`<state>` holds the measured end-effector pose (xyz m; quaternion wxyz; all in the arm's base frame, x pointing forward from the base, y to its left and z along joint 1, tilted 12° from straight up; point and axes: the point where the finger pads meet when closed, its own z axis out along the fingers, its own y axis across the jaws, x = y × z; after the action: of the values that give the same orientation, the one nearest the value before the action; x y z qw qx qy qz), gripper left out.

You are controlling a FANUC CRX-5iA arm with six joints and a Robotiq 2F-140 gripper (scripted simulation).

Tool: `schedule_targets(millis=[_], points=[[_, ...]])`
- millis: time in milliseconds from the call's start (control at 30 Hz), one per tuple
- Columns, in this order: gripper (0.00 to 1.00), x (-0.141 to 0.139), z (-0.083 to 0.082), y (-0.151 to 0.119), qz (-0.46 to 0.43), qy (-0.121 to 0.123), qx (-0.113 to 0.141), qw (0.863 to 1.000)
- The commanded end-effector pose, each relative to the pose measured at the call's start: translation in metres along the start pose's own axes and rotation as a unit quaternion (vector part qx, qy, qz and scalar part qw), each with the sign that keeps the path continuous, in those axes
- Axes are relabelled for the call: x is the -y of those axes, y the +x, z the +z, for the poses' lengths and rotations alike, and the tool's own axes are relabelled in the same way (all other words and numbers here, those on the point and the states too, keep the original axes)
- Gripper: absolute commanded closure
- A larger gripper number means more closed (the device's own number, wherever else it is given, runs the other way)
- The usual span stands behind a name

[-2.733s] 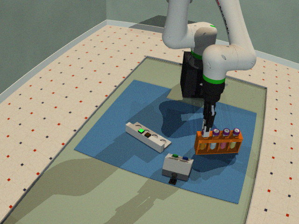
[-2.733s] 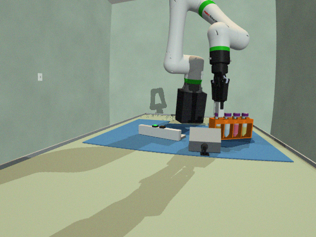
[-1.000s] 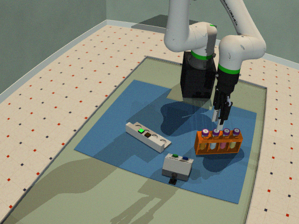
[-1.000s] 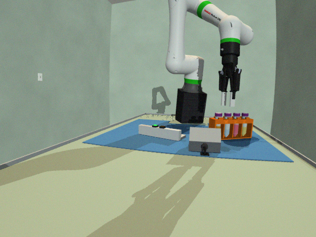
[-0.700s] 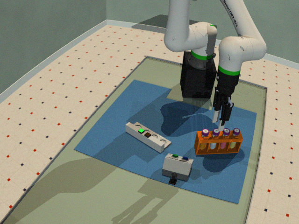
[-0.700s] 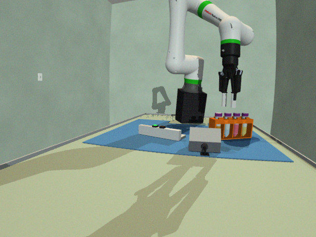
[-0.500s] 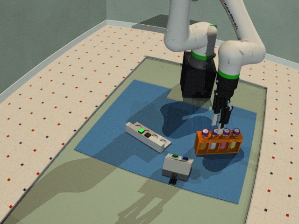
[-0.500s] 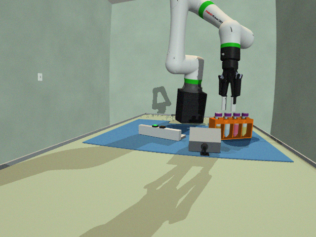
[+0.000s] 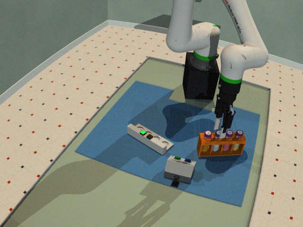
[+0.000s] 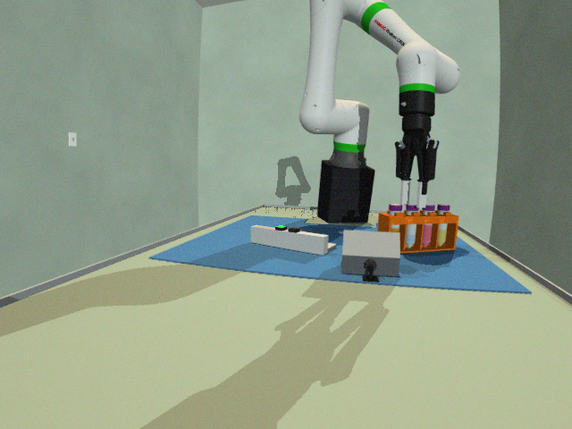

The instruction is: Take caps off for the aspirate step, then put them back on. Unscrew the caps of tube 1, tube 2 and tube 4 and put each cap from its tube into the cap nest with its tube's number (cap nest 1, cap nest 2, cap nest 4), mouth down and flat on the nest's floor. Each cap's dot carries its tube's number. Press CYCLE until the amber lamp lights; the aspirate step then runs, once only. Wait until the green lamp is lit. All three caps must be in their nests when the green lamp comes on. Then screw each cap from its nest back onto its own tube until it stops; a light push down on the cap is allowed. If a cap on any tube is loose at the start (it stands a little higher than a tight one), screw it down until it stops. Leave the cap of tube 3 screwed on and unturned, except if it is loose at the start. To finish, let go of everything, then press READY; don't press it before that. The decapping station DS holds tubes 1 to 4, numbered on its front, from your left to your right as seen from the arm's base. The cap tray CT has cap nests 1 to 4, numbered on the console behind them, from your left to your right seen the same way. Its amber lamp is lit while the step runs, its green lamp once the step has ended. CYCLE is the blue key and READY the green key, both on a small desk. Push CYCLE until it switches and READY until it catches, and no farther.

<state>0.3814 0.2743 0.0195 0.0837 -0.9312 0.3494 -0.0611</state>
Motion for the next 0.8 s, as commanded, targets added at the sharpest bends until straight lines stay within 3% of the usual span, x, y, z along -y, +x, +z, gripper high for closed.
schedule_targets(millis=[0, 600, 633, 767], points=[[0.65, 0.0002, 0.0014, 0.0000, 0.000, 0.000, 0.000, 1.000], [0.65, 0.0002, 0.0079, 0.0000, 0.000, 0.000, 0.000, 1.000], [1.00, 0.0002, 0.0079, 0.0000, 0.000, 0.000, 0.000, 1.000], [1.00, 0.0002, 0.0079, 0.0000, 0.000, 0.000, 0.000, 1.000]])
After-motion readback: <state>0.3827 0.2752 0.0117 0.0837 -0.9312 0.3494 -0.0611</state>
